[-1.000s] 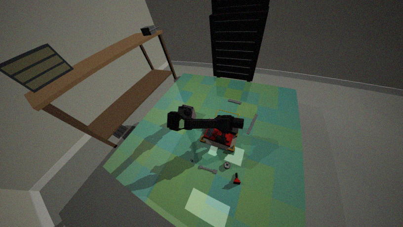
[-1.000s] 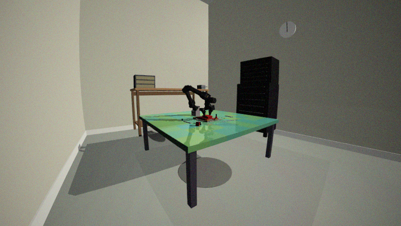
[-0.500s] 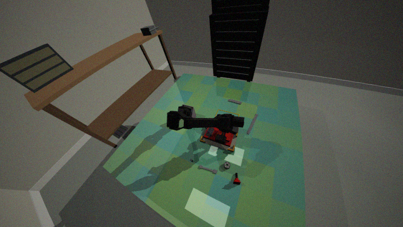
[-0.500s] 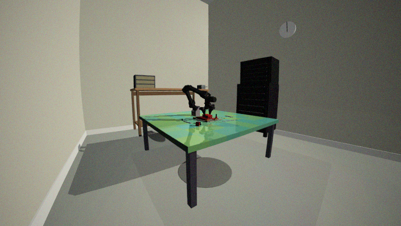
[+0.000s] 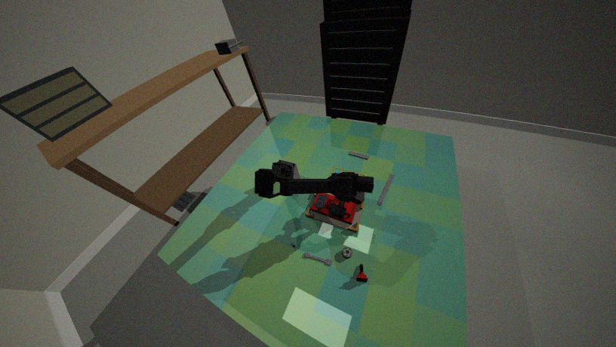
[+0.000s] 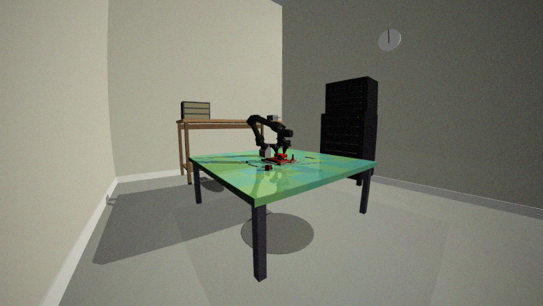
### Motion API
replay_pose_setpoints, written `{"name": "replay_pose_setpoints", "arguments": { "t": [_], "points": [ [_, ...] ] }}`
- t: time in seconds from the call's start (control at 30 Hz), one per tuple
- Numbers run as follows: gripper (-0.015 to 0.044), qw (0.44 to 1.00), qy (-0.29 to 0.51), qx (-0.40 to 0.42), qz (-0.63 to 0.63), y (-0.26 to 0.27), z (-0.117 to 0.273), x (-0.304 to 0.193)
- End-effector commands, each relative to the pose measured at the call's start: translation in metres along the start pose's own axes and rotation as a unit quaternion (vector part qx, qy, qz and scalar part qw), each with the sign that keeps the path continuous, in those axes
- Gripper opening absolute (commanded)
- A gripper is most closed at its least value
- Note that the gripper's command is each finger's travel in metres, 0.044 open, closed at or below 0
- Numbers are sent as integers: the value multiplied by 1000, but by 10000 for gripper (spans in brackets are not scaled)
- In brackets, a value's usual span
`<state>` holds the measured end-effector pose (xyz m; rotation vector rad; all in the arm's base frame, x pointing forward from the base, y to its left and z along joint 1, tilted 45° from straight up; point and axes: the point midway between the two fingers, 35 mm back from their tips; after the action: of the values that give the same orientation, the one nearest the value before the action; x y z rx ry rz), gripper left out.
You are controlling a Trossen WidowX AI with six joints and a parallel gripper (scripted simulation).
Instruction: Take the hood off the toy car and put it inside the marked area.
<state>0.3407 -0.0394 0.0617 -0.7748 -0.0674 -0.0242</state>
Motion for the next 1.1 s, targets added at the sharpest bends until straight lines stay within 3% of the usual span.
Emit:
{"name": "replay_pose_setpoints", "arguments": {
  "t": [0.0,0.43,0.53,1.07],
  "points": [
    [0,1000,-2,3,-2,0,4,1],
    [0,1000,-1,4,-2,1,50,1],
    [0,1000,-1,2,1,6,42,1],
    [0,1000,-5,23,10,112,51,-10]
  ]
}}
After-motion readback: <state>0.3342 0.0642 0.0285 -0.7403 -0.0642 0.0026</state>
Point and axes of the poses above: the point midway between the two fingers, 35 mm back from their tips, its own z axis back along the fingers, its own y axis across the jaws, x = y × z, and after that the axes turned 3 degrees about -z, right-handed
